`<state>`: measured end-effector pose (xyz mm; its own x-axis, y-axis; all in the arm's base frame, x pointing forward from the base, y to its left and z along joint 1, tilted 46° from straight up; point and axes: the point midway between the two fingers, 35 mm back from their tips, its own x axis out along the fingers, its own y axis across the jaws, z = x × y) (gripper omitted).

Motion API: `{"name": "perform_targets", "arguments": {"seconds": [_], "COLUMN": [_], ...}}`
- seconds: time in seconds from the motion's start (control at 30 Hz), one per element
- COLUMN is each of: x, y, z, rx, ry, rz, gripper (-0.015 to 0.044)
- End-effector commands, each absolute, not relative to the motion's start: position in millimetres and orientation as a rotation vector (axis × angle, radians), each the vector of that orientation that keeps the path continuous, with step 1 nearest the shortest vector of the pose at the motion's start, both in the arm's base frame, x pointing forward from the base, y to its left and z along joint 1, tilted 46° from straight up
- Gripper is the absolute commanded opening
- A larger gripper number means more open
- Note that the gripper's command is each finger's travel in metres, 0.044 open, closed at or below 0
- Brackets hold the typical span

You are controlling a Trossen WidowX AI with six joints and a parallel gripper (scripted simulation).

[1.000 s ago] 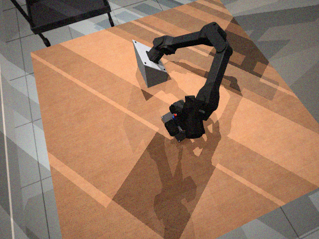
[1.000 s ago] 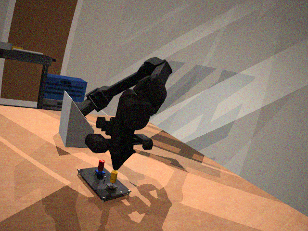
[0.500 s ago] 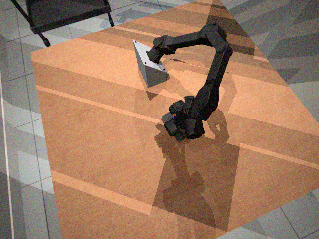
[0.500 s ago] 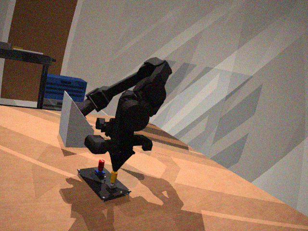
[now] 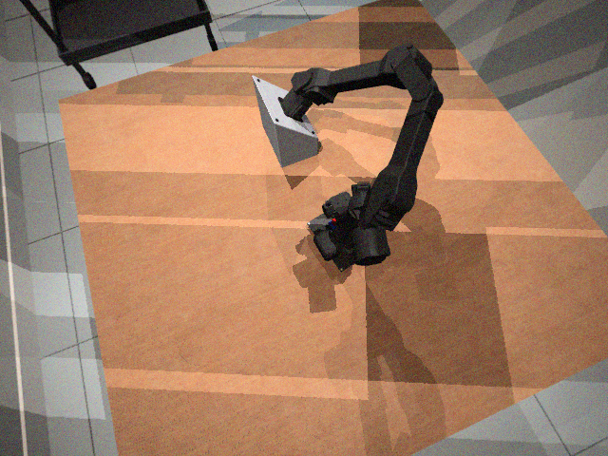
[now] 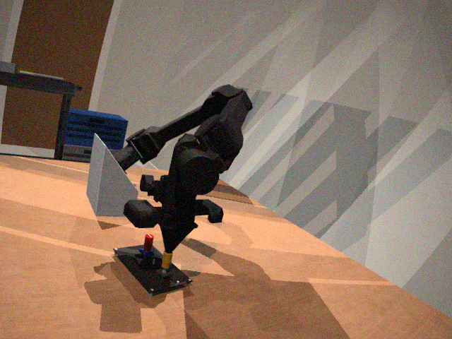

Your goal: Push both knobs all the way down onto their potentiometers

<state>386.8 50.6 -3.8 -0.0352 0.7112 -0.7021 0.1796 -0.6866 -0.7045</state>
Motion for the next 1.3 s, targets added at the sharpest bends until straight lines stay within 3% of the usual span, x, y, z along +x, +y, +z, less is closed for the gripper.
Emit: {"name": "perform_targets", "arguments": {"seconds": [0.0,1.27], "x": [387.3,387.1], "y": [50.7,55.3], "z": [-3.5,-8.0], "rx": [-1.842,-1.842], "ry": [-0.934,-0.934], "rz": [1.765,1.765], "gripper": [0.0000,0.0000]}}
